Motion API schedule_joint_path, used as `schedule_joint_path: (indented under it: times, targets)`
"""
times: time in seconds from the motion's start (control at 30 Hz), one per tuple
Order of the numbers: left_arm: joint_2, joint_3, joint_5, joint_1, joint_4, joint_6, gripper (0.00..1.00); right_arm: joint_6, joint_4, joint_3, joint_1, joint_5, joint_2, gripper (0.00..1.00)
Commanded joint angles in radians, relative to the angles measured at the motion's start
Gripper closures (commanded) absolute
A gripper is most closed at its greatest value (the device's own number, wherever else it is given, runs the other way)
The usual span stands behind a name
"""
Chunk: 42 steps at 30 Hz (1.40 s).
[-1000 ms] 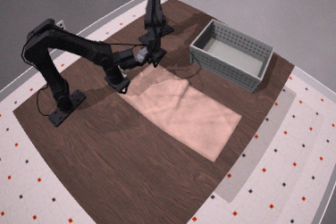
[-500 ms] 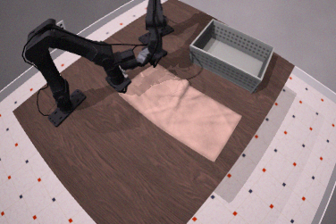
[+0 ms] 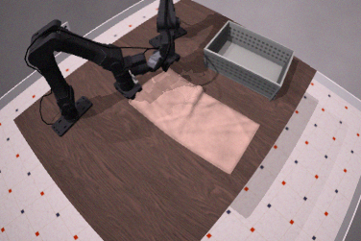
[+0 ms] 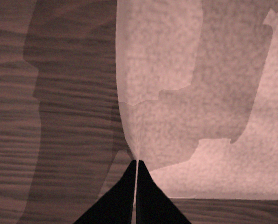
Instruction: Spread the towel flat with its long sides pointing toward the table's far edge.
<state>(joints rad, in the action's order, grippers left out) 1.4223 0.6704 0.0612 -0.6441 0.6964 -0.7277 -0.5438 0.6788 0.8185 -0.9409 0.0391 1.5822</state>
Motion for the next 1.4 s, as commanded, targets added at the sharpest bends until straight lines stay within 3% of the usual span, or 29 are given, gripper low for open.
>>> schedule_joint_path:
  times: [0.0,0.13,0.17,0.27,0.93,0.97,1.03,1.07,1.2,1.37]
  targets:
    - [0.016,0.026,0.019,-0.021,-0.002,0.005,1.00,0.020,-0.033,0.009,-0.020,0.016,0.026,1.00]
    - [-0.044,0.051,0.022,-0.032,0.061,0.019,1.00,0.039,-0.022,0.039,-0.039,0.018,0.029,1.00]
    - [-0.077,0.097,0.026,-0.033,0.139,0.020,1.00,0.046,0.086,0.094,-0.046,0.022,-0.037,1.00]
    - [-0.082,0.106,0.026,-0.034,0.156,0.021,1.00,0.047,0.096,0.102,-0.047,0.021,-0.036,1.00]
    - [-0.089,0.114,0.026,-0.034,0.146,0.019,1.00,0.049,0.076,0.106,-0.048,0.021,-0.001,1.00]
    - [-0.122,0.007,0.023,0.025,0.120,-0.030,1.00,0.035,0.082,0.044,-0.017,0.021,-0.060,1.00]
    - [-0.124,0.004,0.026,0.028,0.118,-0.032,1.00,0.035,0.098,0.044,-0.017,0.021,-0.060,1.00]
    - [-0.131,0.056,0.029,0.040,0.155,-0.038,1.00,0.020,0.117,0.096,-0.008,0.023,-0.067,1.00]
    - [-0.131,0.058,0.031,0.041,0.153,-0.040,1.00,0.025,0.119,0.074,-0.008,0.014,-0.066,1.00]
    - [-0.142,0.109,0.039,0.079,0.205,-0.052,1.00,0.007,0.165,0.144,0.024,0.030,-0.083,1.00]
